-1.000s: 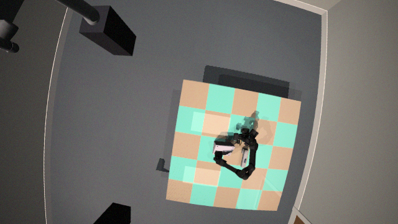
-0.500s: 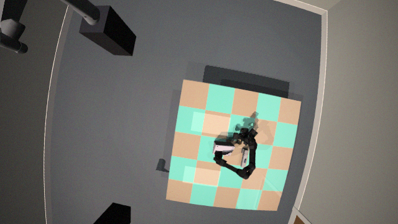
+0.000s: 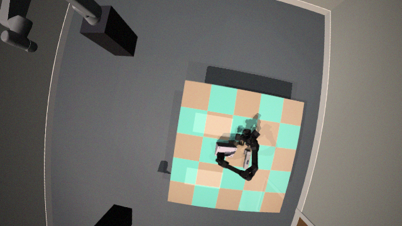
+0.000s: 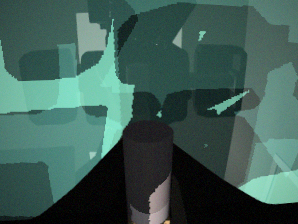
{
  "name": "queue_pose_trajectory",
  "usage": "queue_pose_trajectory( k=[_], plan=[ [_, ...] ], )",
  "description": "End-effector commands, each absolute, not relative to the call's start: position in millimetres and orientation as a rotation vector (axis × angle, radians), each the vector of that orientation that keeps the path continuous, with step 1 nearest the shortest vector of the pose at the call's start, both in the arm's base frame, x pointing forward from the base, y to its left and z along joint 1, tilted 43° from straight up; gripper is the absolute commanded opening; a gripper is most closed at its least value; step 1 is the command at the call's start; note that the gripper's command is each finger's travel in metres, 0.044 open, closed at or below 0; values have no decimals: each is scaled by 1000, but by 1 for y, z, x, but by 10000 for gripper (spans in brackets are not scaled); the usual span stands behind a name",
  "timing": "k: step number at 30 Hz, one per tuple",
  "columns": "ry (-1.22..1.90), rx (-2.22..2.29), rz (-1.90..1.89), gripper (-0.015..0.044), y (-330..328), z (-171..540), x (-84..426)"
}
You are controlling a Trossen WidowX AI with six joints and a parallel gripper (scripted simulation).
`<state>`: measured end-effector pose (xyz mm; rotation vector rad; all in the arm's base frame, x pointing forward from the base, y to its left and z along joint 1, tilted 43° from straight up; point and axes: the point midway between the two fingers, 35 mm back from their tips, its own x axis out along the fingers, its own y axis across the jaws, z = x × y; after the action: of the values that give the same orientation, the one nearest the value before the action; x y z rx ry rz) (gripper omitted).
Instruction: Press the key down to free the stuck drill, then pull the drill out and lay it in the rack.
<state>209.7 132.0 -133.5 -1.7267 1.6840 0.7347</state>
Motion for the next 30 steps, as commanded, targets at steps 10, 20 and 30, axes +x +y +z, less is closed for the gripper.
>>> queue_pose_trajectory(
  k=[10,20,30],
  plan=[
    [1686,-1727,734,289,132,-134,210],
    [1694,-1729,729,440,145,-118,209],
    [1695,-1728,729,440,172,-87,208]
  ],
)
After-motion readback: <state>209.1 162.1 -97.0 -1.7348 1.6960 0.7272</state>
